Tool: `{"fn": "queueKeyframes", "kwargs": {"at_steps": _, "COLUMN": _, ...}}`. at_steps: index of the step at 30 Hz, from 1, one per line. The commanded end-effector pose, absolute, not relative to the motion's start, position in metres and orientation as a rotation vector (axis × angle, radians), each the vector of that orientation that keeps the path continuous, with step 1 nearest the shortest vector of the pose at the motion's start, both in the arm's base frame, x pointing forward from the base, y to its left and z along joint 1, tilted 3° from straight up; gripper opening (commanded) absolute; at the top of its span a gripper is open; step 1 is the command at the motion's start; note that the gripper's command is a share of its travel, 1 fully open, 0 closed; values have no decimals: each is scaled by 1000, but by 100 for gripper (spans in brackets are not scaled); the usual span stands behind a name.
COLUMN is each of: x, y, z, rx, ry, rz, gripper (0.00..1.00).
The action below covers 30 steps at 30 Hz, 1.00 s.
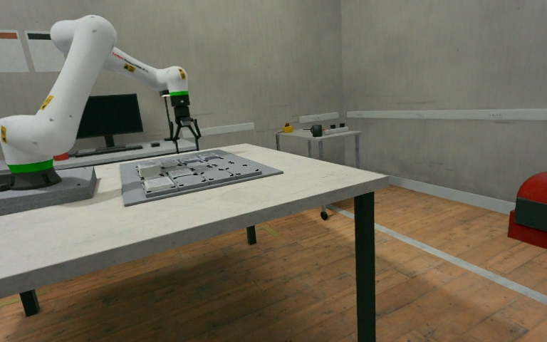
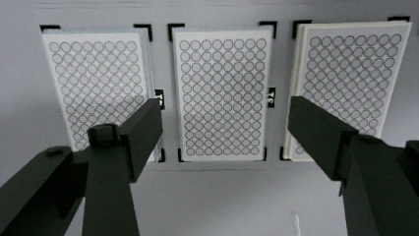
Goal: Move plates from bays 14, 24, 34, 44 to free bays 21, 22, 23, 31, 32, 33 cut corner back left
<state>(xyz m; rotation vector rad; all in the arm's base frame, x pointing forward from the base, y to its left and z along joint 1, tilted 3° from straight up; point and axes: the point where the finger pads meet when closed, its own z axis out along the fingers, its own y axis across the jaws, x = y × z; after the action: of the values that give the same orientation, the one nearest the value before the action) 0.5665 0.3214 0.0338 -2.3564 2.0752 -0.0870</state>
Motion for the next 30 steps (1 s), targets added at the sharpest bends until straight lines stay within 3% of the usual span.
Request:
{"fn": "queueKeyframes", "kwargs": {"at_steps": 1, "x": 567, "y": 322, "z": 38, "rx": -2355, "ry": 2074, "rz": -88, "gripper": 70}}
{"fn": "queueKeyframes", "kwargs": {"at_steps": 30, "x": 566, "y": 323, "z": 62, "rx": -2355, "ry": 2074, "rz": -88, "gripper": 70}}
